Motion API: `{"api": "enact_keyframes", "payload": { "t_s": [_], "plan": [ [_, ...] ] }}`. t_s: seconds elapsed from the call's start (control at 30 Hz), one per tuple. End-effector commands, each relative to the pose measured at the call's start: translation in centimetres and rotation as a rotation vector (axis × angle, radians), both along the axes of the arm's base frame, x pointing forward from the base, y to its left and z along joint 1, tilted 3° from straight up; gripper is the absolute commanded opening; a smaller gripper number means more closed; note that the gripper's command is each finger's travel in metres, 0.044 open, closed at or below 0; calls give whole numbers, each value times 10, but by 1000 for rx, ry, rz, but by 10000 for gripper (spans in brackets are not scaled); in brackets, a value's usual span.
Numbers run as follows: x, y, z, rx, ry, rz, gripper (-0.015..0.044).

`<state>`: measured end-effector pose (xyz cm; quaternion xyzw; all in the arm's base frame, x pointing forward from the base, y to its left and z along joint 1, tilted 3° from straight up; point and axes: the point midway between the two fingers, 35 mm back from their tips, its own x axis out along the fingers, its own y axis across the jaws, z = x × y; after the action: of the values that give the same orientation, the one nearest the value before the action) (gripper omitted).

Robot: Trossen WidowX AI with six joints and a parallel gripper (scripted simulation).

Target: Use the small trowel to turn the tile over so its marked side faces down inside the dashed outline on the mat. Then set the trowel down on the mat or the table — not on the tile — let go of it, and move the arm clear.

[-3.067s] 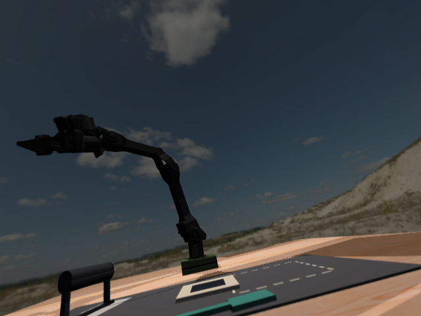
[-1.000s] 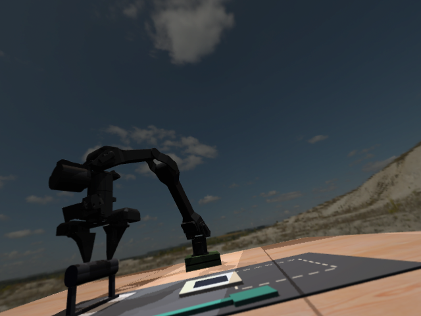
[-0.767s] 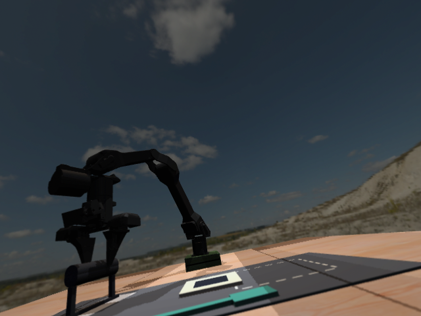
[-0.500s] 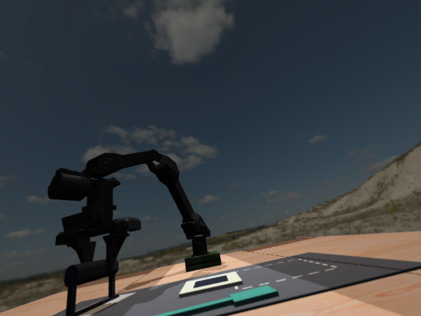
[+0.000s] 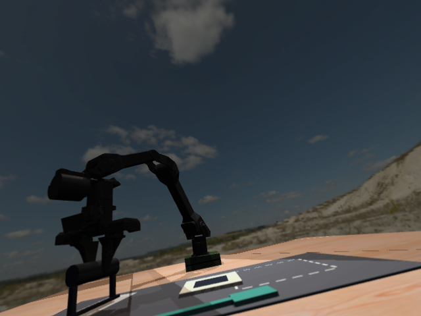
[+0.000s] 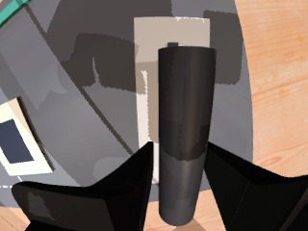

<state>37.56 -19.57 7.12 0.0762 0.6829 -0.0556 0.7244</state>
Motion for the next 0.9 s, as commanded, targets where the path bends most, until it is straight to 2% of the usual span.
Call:
{"api": "enact_keyframes", "payload": {
  "t_s": [0.0,0.3,0.87],
  "plan": [
    [1,2,0,5,-1,0,137],
    [1,2,0,7,0,-20,130],
    [1,2,0,38,13,-524,130]
  ]
}}
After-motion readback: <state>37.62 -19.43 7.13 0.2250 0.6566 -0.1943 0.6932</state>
